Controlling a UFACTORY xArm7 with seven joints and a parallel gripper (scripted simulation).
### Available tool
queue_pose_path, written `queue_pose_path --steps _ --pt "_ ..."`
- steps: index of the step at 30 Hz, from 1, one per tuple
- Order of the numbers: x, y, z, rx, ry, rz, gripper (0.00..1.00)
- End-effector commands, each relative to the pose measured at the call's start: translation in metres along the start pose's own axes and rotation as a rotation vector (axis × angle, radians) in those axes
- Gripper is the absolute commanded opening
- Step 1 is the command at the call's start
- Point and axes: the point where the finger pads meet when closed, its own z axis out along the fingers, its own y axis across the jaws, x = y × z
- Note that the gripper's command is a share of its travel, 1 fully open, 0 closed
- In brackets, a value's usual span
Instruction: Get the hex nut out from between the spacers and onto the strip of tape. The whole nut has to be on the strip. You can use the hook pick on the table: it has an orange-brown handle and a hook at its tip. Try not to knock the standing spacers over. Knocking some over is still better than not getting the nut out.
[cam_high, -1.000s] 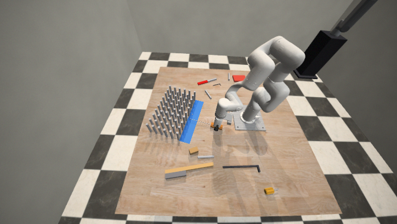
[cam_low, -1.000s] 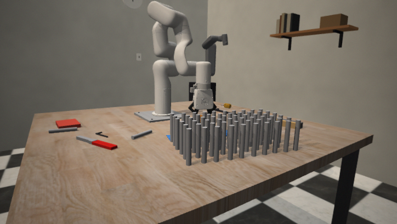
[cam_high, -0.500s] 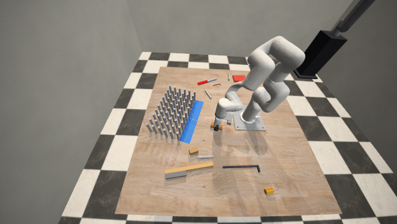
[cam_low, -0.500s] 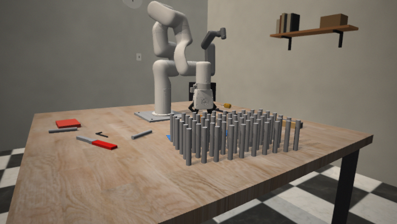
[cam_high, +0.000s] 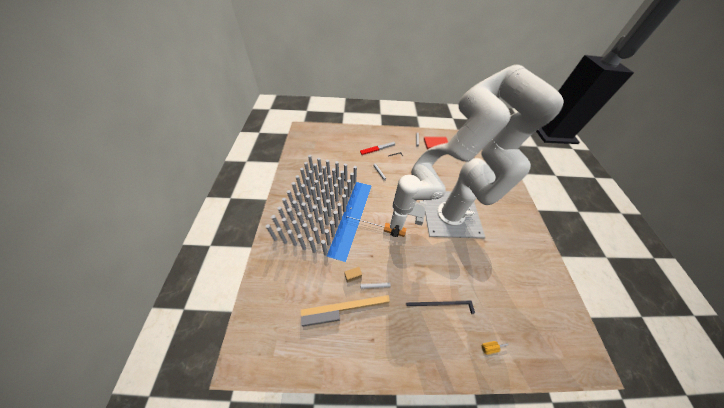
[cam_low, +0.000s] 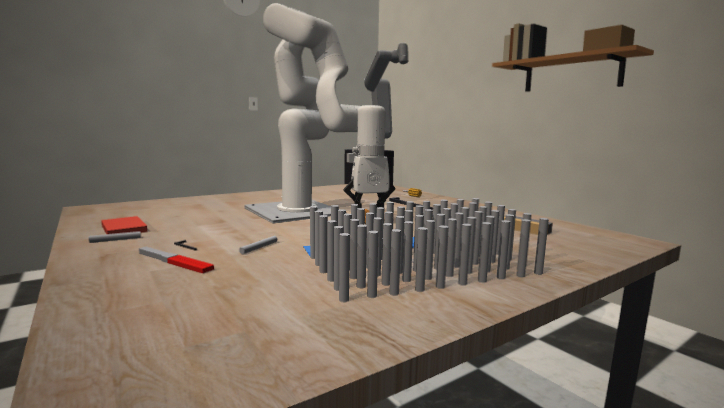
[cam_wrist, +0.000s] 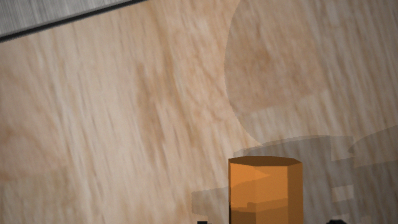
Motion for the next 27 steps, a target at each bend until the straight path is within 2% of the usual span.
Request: queue_pose_path --steps 1,9,11,18,27 --pt "-0.001 0.001 -0.014 -0.002 -0.003 0.0 0.65" --pt "-0.001 0.001 -0.046 -0.002 -0.003 0.0 0.65" --pt "-0.001 0.001 -0.046 -0.002 -0.003 0.0 0.65" --pt "-0.001 0.001 -0.07 -0.002 -0.003 0.0 0.65" --pt "-0.001 0.001 -0.083 -0.002 -0.003 0.0 0.65"
